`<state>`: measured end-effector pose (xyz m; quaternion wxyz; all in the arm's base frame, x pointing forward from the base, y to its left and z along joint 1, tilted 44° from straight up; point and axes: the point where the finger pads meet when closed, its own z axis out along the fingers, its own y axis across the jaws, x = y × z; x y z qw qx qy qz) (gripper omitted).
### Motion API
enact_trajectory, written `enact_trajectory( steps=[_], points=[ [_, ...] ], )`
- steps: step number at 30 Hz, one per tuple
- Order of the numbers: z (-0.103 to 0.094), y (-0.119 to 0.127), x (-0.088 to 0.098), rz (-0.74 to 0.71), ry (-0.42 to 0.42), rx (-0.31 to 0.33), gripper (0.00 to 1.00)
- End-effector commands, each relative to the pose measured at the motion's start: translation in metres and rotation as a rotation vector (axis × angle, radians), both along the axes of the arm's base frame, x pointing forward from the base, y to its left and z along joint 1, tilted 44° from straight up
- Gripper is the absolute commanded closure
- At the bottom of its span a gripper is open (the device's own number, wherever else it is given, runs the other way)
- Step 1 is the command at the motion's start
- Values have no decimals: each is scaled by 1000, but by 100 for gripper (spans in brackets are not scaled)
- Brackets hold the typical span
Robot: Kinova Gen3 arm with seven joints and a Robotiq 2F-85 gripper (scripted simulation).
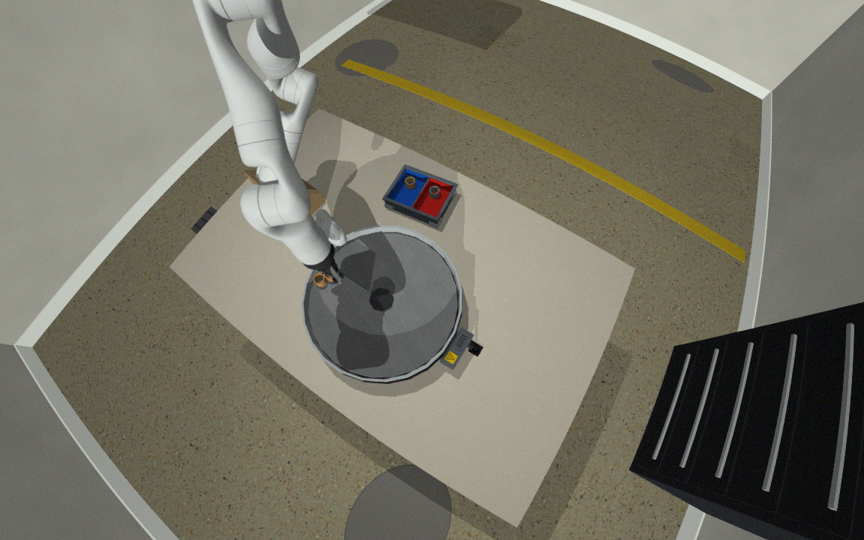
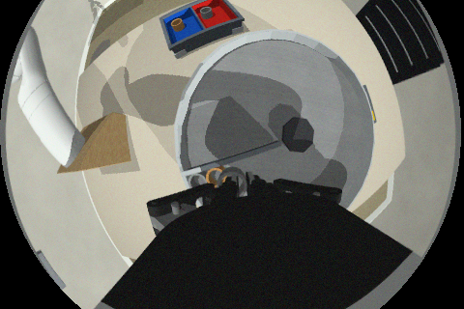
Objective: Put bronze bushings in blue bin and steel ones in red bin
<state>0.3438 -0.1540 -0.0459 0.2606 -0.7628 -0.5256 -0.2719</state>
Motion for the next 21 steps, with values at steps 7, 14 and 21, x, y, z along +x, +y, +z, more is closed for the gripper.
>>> enact_trajectory(
  steps=[7, 14, 21],
  points=[
    [4, -8, 1, -8, -6, -12, 100],
    [35, 24, 10, 25, -37, -19, 100],
    [51, 40, 15, 42, -53, -22, 100]
  ],
)
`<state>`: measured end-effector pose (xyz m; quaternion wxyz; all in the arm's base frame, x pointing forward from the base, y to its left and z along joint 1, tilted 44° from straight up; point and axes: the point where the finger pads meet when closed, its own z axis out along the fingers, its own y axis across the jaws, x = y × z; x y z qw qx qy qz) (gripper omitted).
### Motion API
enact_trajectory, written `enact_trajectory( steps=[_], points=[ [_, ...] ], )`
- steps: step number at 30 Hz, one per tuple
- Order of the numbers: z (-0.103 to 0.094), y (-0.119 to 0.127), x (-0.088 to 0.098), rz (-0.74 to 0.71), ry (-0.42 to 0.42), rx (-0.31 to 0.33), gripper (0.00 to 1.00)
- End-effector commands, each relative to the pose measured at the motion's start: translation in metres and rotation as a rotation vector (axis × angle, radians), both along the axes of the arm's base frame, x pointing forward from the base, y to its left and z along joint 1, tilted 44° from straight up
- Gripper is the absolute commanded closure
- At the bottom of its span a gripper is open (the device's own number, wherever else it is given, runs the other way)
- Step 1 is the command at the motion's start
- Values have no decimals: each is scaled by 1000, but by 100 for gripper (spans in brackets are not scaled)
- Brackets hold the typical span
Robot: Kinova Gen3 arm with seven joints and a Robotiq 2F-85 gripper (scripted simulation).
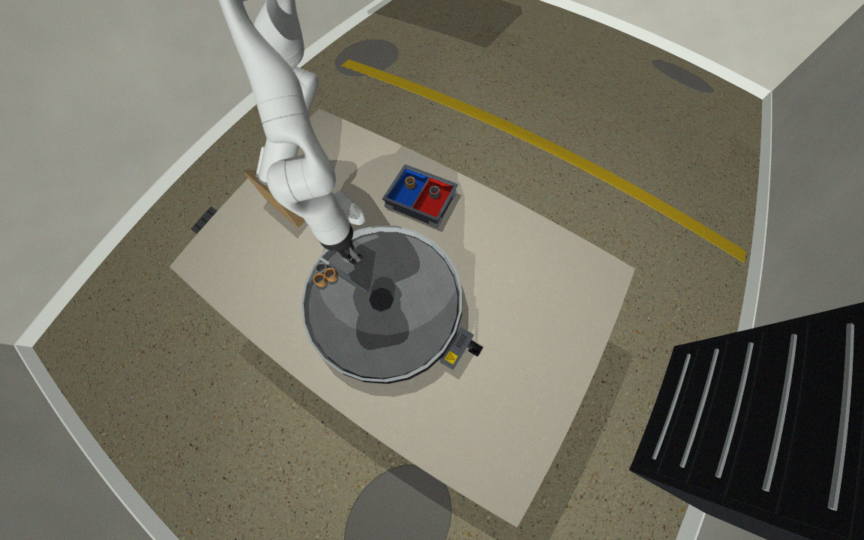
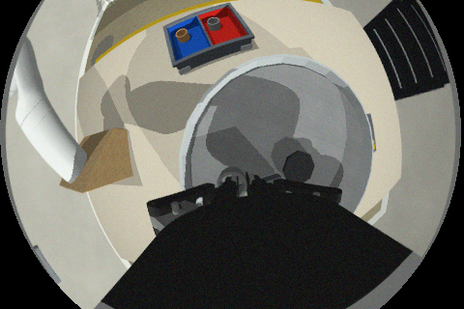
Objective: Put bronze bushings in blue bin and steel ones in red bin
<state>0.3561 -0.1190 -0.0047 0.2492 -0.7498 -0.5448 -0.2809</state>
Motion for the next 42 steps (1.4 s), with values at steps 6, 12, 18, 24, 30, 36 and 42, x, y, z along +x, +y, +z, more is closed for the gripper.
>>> enact_trajectory(
  steps=[6, 12, 18, 24, 30, 36, 42],
  points=[
    [41, 36, 12, 43, -42, -18, 100],
    [72, 68, 21, 77, -74, -25, 100],
    [88, 84, 25, 94, -89, -28, 100],
    [119, 115, 35, 127, -121, -35, 100],
    [143, 139, 41, 152, -144, -41, 100],
    [166, 163, 48, 177, -168, -46, 100],
    [198, 194, 57, 211, -200, -53, 100]
  ],
)
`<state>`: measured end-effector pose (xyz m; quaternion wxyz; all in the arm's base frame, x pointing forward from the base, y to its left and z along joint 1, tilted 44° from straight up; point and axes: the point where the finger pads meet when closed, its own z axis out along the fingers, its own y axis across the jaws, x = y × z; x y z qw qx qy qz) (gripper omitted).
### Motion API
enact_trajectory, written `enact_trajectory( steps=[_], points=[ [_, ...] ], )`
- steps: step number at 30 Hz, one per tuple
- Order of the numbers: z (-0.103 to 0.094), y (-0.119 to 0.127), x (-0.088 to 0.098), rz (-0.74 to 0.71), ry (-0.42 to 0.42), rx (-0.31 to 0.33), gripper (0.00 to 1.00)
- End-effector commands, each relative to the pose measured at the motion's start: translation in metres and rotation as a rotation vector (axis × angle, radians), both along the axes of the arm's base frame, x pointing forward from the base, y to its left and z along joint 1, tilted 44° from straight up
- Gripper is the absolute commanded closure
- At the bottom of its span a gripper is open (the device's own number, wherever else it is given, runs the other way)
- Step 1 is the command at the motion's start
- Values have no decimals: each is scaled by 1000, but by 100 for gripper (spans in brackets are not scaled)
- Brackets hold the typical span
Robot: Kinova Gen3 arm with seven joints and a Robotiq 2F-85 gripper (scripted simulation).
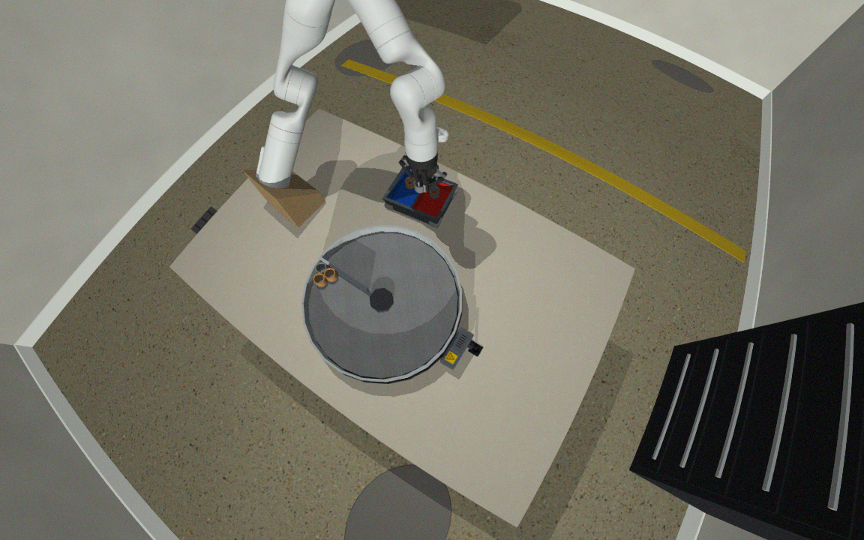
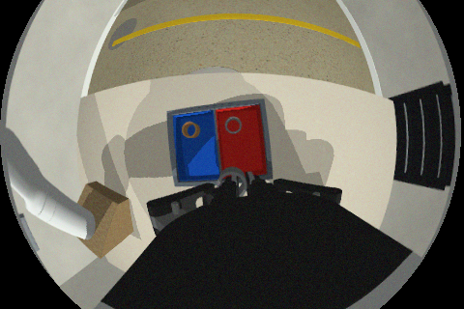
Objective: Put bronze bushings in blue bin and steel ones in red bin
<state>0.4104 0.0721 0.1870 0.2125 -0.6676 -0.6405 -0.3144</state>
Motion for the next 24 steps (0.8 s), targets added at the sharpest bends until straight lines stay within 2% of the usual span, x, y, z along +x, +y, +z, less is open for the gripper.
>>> enact_trajectory(
  steps=[1, 17, 24],
  points=[
    [6, 3, 3, 13, -17, -21, 100],
    [6, 3, 3, 13, -17, -20, 100],
    [-12, 20, 7, 13, -17, -20, 100]
  ],
)
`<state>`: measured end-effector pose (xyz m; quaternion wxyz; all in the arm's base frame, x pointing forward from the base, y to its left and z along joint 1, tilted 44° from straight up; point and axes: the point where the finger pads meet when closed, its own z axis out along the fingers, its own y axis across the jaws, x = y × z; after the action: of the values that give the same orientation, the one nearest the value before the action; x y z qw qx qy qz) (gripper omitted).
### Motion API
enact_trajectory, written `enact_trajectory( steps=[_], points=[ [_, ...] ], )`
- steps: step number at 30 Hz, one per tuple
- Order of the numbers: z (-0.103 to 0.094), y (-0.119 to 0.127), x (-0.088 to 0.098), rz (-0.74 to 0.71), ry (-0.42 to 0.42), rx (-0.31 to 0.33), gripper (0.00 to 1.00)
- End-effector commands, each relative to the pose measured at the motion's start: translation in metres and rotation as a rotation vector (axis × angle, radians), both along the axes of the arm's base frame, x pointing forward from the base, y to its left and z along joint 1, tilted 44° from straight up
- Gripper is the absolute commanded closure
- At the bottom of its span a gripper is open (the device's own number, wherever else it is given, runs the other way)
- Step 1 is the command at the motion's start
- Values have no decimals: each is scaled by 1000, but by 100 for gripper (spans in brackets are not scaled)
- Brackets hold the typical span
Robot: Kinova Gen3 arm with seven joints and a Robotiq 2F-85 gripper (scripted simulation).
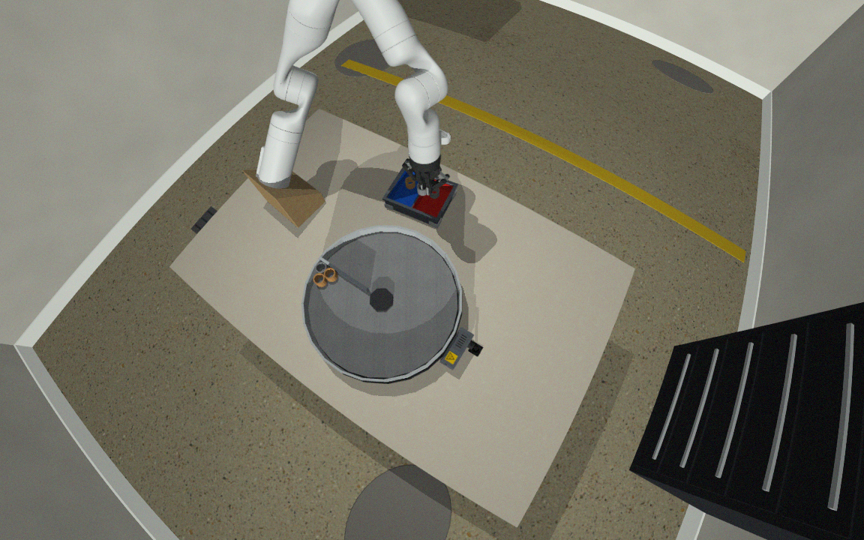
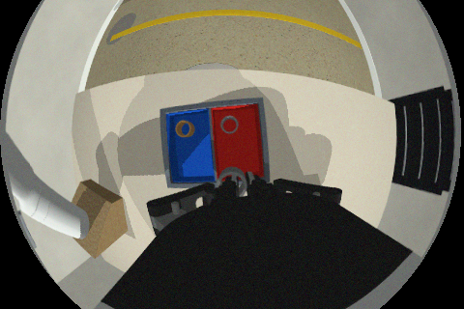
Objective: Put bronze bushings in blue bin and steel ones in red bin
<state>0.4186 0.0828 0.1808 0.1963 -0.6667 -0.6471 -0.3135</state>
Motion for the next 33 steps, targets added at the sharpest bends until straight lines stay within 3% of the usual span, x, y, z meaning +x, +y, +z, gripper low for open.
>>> enact_trajectory(
  steps=[1, 18, 33],
  points=[
    [-6, 10, -1, 13, 6, 6, 100],
    [-43, 44, 6, 13, 6, 6, 100],
    [-46, 46, 7, 12, 6, 6, 100]
  ],
)
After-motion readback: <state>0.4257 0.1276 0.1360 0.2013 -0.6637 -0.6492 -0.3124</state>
